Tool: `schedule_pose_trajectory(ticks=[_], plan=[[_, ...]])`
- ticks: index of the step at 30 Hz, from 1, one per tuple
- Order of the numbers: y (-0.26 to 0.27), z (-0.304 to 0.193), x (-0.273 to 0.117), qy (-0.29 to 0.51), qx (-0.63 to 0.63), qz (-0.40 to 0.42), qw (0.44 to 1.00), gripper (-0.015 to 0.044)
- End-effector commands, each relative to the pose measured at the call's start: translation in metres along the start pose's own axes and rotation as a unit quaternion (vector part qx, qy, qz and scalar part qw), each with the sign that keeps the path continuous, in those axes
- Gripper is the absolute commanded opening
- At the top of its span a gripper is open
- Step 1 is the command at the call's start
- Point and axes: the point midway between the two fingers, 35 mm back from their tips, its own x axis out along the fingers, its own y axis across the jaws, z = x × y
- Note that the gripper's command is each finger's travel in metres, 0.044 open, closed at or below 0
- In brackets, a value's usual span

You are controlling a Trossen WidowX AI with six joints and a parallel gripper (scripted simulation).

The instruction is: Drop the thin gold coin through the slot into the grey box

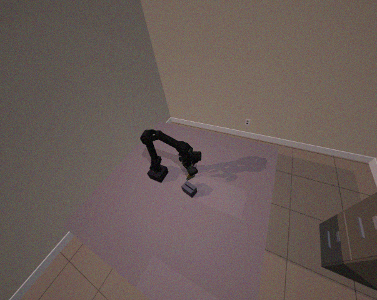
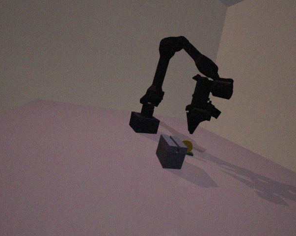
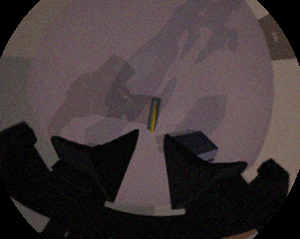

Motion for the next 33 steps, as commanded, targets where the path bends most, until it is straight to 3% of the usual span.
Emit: schedule_pose_trajectory(ticks=[1,33], plan=[[0.000,0.000,0.008,-0.003,-0.002,0.002,1.000,0.0161],[-0.002,0.000,0.059,-0.003,-0.002,0.002,1.000,0.0161]])
